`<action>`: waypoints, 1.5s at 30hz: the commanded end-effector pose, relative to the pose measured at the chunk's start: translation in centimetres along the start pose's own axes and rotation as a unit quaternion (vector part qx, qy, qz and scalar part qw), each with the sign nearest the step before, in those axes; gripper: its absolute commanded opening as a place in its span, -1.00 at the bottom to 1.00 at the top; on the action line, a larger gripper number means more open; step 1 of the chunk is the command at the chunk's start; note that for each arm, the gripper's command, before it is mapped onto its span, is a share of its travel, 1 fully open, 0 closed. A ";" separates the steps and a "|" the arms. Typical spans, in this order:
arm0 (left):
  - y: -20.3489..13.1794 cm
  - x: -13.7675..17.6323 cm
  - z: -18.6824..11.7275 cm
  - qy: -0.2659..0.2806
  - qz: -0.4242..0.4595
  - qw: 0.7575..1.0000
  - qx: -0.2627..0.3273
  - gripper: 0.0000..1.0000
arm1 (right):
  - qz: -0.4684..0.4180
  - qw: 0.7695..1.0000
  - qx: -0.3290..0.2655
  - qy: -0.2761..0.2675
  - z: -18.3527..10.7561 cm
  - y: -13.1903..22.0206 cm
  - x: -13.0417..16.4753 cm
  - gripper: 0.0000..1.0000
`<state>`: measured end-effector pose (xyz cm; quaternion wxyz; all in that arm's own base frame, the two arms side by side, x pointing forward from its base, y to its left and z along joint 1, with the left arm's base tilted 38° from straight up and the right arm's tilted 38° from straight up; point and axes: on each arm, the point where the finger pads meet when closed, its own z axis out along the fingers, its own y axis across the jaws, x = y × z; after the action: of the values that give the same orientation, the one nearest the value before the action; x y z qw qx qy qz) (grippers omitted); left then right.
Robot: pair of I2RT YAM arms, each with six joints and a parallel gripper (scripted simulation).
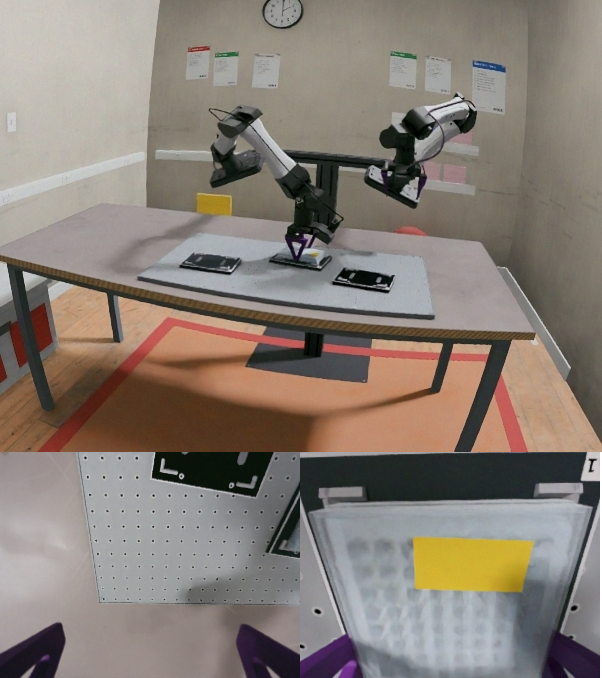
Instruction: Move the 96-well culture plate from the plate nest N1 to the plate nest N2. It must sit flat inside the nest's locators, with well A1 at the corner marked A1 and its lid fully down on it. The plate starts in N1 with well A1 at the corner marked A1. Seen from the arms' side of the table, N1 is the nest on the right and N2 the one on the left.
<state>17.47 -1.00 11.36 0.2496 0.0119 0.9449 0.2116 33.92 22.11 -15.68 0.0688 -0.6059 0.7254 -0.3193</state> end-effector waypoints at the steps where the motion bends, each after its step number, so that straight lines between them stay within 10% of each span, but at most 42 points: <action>1: -0.2 -0.3 -0.1 -0.004 -0.004 1.000 0.007 1.00 | -0.004 1.000 -0.007 0.012 1.2 0.6 0.7 -1.00; 45: -0.2 -0.3 -0.1 -0.004 -0.004 1.000 0.007 1.00 | -0.006 1.000 -0.006 0.009 1.0 0.6 0.4 -1.00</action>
<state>17.47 -1.00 11.36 0.2496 0.0119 0.9449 0.2116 33.94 22.08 -15.68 0.0686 -0.6056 0.7257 -0.3194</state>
